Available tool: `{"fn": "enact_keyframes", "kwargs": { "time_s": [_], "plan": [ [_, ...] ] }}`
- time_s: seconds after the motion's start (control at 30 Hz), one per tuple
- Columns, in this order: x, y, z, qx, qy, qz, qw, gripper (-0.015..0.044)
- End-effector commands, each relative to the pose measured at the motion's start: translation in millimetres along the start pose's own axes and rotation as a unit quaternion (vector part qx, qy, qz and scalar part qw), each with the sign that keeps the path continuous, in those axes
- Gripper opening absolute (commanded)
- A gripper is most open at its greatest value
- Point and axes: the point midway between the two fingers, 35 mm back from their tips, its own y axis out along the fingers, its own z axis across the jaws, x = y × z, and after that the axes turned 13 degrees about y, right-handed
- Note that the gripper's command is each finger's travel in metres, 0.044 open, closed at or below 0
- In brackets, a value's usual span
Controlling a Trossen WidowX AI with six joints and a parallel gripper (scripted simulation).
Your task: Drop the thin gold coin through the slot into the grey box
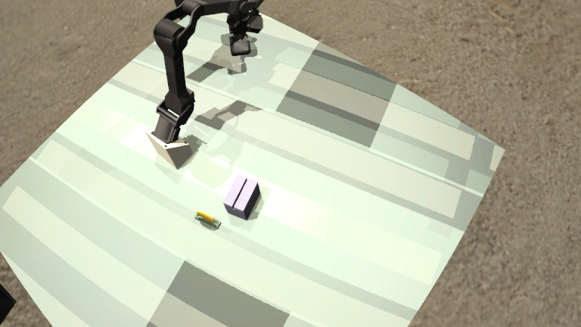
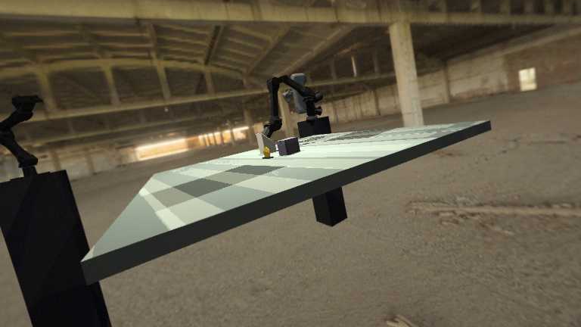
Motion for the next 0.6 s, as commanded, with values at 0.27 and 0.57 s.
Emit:
{"fn": "enact_keyframes", "kwargs": {
  "time_s": [0.27, 0.57],
  "plan": [
    [122.4, -6.7, -129.7, -0.191, -0.002, -0.087, 0.978, 0.0161],
    [165.1, -57.6, -227.8, -0.29, 0.065, -0.117, 0.948, 0.0161]
  ]
}}
